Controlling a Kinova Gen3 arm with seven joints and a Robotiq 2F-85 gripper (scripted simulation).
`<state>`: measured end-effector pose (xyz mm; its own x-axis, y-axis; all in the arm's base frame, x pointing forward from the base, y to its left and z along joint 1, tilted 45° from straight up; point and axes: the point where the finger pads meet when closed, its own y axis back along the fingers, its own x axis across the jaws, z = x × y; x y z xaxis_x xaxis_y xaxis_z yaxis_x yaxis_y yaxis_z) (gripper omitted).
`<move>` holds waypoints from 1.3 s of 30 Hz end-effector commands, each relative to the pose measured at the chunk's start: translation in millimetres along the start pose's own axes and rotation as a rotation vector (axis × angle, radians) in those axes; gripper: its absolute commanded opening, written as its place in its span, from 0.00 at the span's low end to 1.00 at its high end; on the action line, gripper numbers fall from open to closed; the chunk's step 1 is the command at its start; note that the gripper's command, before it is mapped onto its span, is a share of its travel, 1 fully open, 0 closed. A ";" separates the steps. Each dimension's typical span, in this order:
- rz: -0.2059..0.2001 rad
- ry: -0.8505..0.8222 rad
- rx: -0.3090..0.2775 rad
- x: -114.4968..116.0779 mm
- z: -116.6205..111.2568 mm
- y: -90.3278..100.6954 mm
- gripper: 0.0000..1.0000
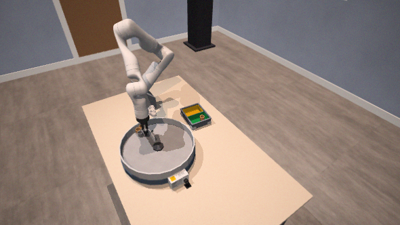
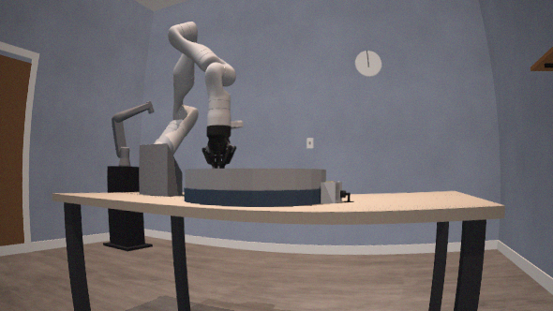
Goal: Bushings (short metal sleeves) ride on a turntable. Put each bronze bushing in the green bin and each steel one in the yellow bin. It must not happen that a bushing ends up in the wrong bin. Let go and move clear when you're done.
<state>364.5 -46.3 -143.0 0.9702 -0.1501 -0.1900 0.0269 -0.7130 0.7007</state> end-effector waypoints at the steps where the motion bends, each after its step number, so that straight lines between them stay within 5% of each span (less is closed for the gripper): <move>1: -0.001 -0.003 -0.002 -0.2 0.4 -3.7 0.14; 37: 0.000 -0.003 -0.002 -0.3 0.4 -11.0 0.14; 38: 0.000 0.001 -0.003 0.2 0.5 -8.7 0.00; 39: 0.000 0.001 -0.003 0.2 0.5 -8.7 0.00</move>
<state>363.9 -39.6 -149.8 0.9704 -0.1479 -0.1910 0.0296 -0.7120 0.7016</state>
